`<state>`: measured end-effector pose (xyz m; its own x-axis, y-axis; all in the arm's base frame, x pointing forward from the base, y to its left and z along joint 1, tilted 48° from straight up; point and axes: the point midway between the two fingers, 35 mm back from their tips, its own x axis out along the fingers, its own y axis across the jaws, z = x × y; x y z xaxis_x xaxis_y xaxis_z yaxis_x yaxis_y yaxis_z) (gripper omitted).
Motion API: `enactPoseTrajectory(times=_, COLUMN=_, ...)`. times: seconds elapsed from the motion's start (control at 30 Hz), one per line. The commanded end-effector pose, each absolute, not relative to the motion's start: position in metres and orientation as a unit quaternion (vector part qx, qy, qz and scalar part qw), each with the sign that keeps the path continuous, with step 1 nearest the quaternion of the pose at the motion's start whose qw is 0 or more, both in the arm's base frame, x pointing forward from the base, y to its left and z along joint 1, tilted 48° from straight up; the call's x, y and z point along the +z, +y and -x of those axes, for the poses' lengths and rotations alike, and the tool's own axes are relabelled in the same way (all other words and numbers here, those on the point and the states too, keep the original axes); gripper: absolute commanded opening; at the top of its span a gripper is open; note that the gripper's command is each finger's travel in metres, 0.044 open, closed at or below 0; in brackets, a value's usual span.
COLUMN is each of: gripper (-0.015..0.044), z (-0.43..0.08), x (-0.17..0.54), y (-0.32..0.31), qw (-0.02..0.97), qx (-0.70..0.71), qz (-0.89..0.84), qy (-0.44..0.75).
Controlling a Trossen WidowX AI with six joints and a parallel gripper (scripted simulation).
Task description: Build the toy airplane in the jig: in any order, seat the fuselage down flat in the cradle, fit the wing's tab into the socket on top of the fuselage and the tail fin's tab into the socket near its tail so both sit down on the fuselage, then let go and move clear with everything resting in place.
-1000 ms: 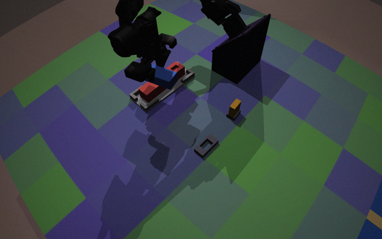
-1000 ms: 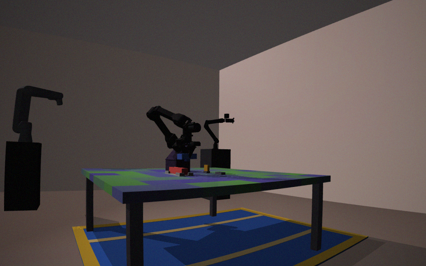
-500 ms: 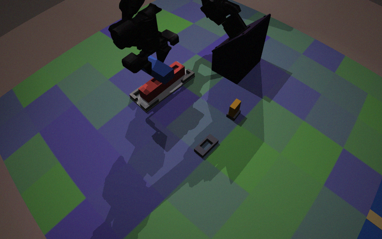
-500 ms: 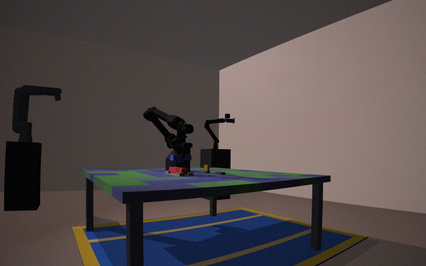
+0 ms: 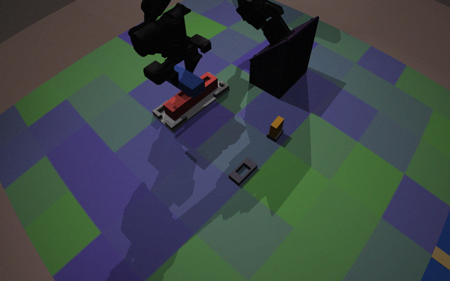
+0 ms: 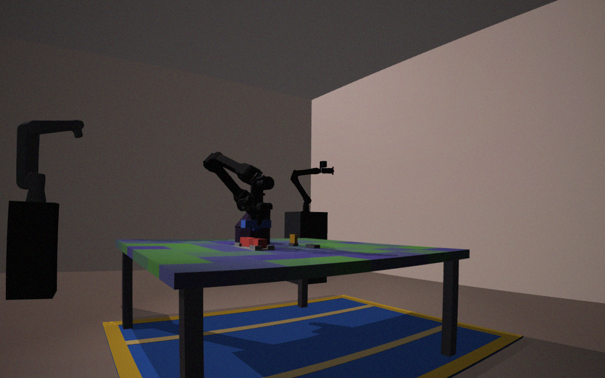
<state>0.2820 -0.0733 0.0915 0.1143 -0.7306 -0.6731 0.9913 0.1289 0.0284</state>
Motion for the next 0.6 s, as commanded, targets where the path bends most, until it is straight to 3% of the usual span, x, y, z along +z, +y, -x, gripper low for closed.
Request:
enactPoseTrajectory(times=0.0, gripper=0.0195, z=-0.2823, x=0.0936, y=-0.0736, qw=0.705, qx=-0.611, qz=-0.251, qy=0.257)
enactPoseTrajectory(times=0.57, gripper=0.0195, z=-0.2827, x=0.0954, y=-0.0739, qw=0.705, qx=-0.611, qz=-0.251, qy=0.257)
